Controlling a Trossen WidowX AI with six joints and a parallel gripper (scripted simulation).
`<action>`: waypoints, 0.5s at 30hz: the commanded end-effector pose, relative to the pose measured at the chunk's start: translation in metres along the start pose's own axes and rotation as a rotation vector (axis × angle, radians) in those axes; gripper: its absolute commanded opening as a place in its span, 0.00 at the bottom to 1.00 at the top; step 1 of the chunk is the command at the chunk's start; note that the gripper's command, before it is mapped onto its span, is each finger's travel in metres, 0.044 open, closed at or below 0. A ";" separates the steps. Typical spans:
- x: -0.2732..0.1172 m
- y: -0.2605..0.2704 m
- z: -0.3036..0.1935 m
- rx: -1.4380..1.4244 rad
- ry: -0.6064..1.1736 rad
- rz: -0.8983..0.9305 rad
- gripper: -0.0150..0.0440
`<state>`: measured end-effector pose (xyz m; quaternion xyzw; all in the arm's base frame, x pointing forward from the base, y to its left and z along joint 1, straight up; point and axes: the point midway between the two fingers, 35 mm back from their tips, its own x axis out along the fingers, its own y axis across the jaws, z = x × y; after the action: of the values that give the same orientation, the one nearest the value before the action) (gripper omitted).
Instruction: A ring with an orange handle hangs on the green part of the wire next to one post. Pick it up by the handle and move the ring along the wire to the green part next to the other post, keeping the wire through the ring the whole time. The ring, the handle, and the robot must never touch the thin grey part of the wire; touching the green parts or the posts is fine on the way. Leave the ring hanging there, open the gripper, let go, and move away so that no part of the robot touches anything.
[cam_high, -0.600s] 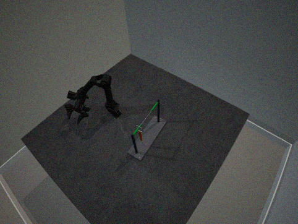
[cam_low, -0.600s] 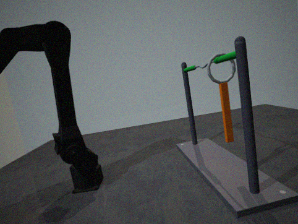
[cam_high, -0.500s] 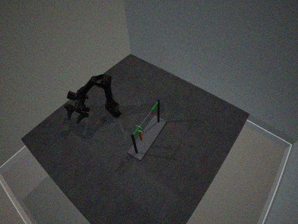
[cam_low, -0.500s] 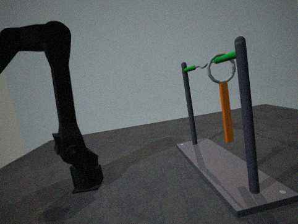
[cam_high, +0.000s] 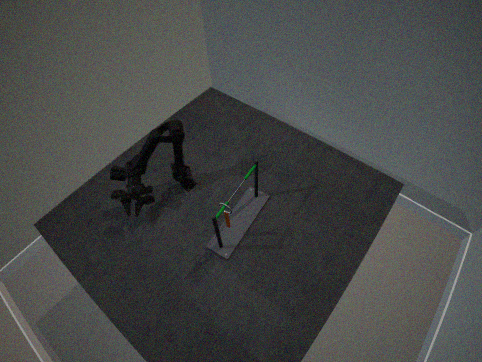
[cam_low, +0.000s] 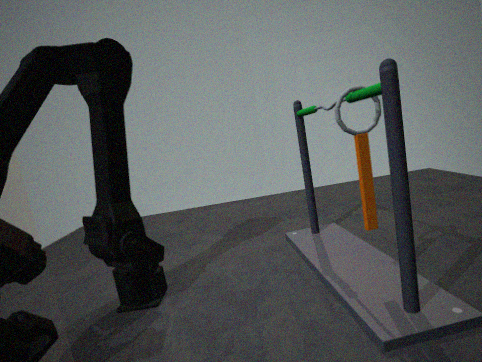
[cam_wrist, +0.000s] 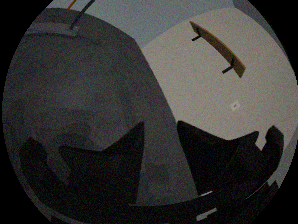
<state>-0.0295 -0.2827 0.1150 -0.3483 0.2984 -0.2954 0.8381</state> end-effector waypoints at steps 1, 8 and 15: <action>0.023 0.017 0.024 0.059 -0.063 0.063 0.53; 0.052 0.047 0.066 0.157 -0.164 0.171 0.53; 0.067 0.084 0.112 0.268 -0.266 0.294 0.53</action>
<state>0.0929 -0.2517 0.0994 -0.2504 0.2094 -0.1857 0.9268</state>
